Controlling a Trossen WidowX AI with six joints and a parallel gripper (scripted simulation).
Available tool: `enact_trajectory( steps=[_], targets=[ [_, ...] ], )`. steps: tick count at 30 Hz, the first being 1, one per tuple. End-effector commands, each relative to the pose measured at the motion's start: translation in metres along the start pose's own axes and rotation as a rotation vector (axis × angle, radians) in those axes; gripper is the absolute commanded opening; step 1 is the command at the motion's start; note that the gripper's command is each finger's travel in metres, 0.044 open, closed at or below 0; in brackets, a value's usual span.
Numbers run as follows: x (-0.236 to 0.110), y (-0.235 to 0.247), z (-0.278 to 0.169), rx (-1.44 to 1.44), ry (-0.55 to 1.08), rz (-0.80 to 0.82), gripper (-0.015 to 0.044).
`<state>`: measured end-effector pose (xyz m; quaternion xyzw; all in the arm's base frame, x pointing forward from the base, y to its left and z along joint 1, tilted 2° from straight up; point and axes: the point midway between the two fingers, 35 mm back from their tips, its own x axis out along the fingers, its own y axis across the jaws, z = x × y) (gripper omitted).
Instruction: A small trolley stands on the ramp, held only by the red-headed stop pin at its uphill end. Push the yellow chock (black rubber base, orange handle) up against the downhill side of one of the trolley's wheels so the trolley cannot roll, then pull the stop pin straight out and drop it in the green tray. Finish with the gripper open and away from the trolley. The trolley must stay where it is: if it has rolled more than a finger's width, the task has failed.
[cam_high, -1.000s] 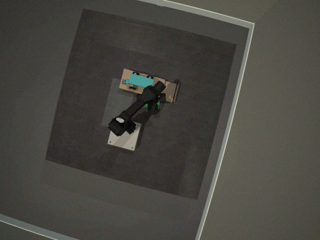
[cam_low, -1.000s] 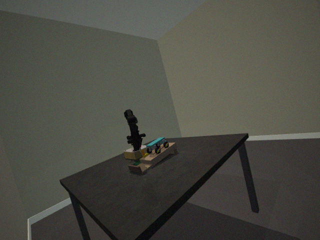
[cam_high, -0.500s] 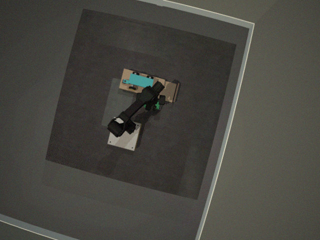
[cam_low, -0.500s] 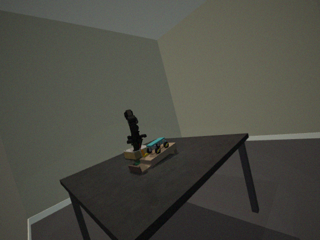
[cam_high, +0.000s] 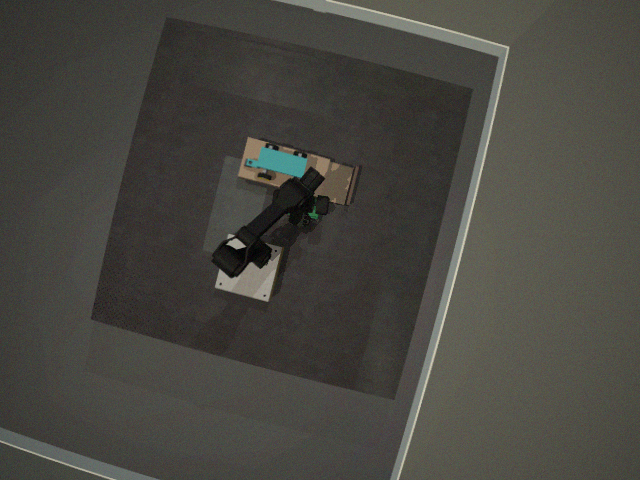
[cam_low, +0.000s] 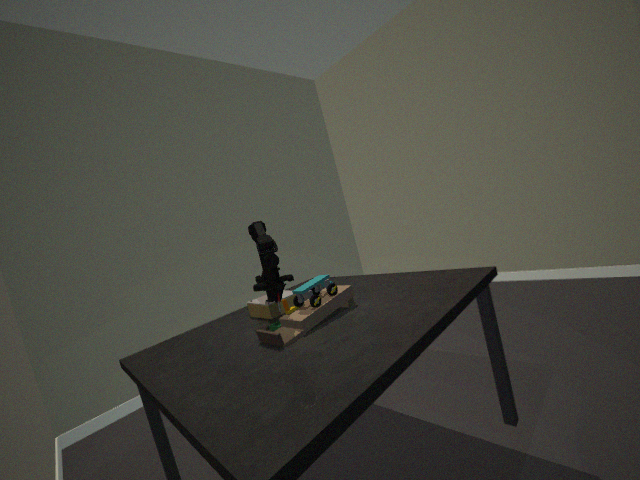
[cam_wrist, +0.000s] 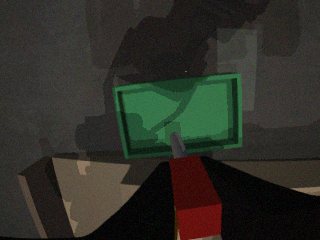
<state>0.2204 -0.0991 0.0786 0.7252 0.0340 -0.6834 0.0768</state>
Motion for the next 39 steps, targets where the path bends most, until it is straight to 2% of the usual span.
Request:
enact_trajectory(
  steps=[1,16,21,28,39],
  targets=[
    [0.010,0.002,0.001,0.003,0.000,0.069,0.0000],
    [0.055,0.021,0.001,0.004,0.002,0.110,0.0000],
    [0.058,0.023,0.001,0.004,0.002,0.110,0.0000],
    [0.058,0.019,0.001,0.004,0.002,0.110,0.0184],
    [0.060,0.011,0.000,0.004,0.002,0.109,0.0190]
  ],
)
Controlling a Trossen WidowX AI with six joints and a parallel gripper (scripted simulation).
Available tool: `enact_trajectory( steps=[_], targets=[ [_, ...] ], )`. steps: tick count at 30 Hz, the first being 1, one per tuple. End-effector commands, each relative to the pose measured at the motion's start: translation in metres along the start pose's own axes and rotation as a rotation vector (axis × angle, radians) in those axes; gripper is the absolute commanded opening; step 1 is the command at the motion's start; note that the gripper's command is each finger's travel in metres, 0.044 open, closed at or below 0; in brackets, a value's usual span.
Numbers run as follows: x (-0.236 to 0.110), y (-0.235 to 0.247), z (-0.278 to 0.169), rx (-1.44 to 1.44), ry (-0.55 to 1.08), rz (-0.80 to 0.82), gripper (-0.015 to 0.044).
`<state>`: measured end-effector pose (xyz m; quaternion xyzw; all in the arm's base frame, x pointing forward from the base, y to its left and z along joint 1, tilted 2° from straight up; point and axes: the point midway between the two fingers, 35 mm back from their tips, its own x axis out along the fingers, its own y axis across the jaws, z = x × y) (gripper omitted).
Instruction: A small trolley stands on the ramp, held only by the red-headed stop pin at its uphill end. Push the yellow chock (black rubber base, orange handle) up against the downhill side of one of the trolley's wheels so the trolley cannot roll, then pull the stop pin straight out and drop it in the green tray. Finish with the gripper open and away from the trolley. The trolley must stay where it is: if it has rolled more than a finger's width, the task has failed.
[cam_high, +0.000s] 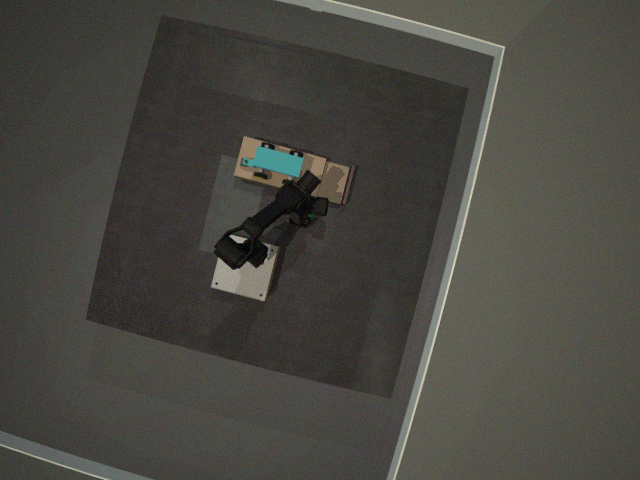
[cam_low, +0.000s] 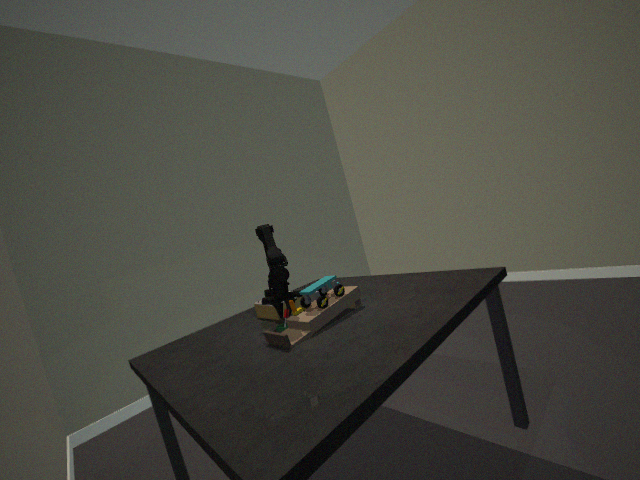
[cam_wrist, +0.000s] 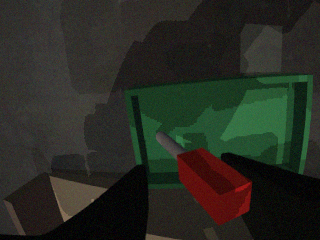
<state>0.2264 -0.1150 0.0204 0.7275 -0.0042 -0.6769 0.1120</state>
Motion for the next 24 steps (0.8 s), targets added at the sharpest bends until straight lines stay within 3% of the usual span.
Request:
enact_trajectory(
  steps=[1,24],
  targets=[
    [0.001,-0.003,0.000,0.003,-0.002,0.005,0.0190],
    [0.005,-0.019,-0.001,0.003,-0.002,0.004,0.0190]
  ],
)
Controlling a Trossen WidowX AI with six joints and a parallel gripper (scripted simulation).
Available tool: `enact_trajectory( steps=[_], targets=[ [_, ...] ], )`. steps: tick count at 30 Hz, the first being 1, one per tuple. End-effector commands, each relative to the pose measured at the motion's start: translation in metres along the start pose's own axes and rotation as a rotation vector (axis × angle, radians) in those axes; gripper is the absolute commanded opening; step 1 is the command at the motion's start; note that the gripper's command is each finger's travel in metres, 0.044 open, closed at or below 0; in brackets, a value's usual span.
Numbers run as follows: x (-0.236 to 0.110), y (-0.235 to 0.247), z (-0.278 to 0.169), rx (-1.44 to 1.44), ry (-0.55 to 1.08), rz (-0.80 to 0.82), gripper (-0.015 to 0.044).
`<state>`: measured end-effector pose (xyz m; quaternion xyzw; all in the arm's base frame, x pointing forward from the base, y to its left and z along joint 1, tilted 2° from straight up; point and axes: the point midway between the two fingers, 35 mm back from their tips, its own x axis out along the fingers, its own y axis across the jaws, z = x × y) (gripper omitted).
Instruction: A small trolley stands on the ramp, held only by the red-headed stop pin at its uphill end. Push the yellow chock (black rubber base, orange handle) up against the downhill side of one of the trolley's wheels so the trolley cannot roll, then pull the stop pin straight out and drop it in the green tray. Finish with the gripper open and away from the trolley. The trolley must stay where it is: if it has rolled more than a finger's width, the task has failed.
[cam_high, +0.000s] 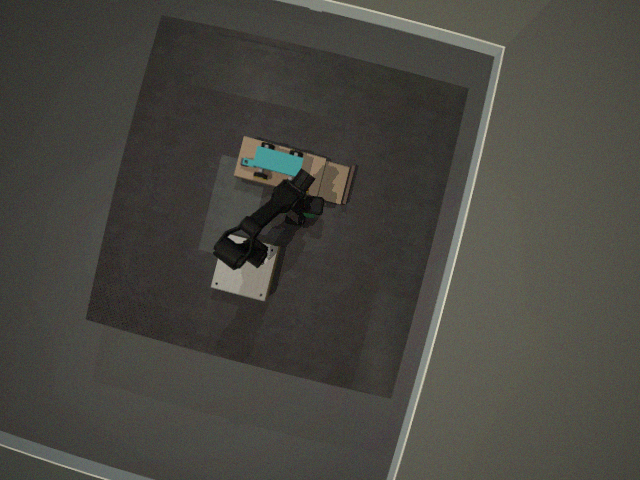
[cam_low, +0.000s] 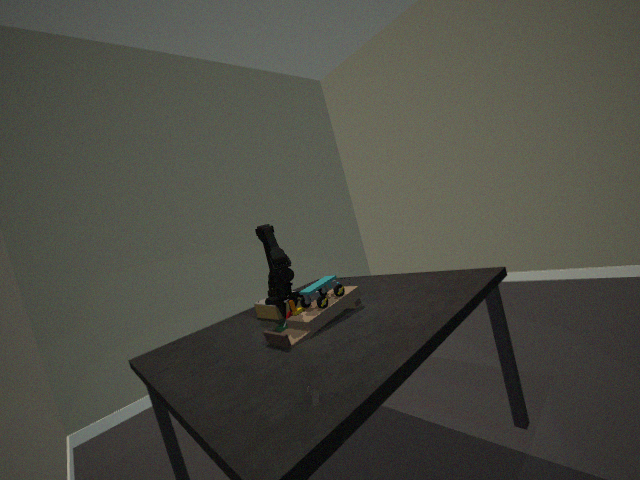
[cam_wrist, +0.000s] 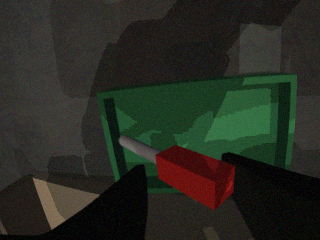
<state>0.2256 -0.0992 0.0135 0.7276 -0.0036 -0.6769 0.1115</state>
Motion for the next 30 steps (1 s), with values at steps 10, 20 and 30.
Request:
enact_trajectory(
  steps=[10,20,30],
  targets=[
    [0.004,-0.008,0.000,0.003,-0.002,0.005,0.0190],
    [0.007,-0.014,0.000,0.003,-0.002,0.004,0.0190],
    [0.010,-0.019,0.001,0.003,-0.002,0.004,0.0190]
  ],
)
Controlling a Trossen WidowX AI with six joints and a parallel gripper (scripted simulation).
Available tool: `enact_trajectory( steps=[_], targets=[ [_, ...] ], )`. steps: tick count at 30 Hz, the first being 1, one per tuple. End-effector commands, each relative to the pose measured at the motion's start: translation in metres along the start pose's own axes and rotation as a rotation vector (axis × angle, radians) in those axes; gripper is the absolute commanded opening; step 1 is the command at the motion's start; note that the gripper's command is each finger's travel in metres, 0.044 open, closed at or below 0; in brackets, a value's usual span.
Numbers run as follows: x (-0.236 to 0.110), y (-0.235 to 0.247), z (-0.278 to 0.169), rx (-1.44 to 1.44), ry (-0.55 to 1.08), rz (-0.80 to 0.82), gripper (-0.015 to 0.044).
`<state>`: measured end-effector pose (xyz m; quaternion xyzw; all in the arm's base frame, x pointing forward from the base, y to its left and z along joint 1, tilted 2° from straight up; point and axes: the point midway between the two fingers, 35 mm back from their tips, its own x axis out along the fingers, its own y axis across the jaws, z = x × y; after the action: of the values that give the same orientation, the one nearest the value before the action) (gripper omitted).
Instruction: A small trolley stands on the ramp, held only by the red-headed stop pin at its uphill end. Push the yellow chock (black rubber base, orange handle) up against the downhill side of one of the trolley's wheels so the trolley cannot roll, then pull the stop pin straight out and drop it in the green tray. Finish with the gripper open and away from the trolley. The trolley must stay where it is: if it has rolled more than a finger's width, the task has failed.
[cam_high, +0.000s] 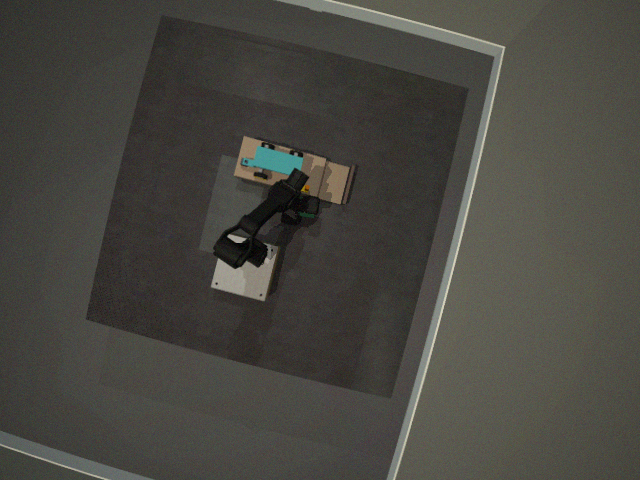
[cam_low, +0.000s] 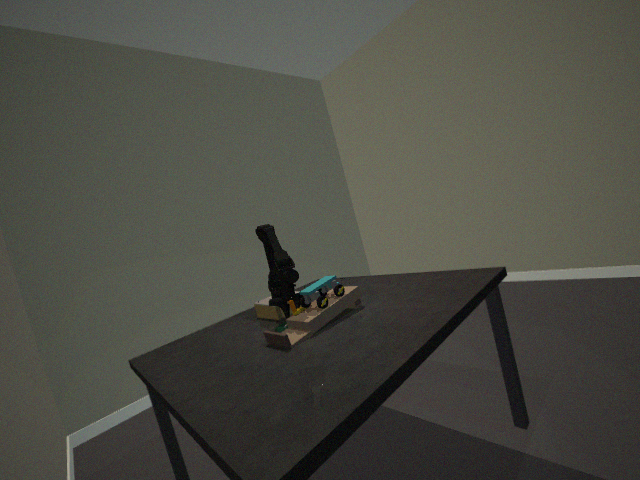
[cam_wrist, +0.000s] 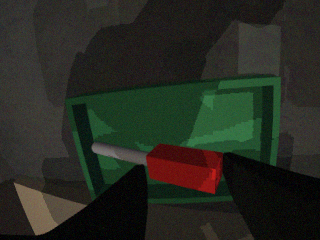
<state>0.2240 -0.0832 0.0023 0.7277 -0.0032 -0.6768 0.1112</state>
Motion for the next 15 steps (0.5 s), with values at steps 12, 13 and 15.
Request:
enact_trajectory(
  steps=[12,13,15],
  targets=[
    [0.0033,-0.0041,0.0007,0.000,0.001,0.001,0.0242],
    [0.0033,-0.0041,0.0007,0.000,0.001,0.001,0.0269],
    [0.0033,-0.0041,0.0007,0.000,0.001,0.001,0.0321]
  ],
)
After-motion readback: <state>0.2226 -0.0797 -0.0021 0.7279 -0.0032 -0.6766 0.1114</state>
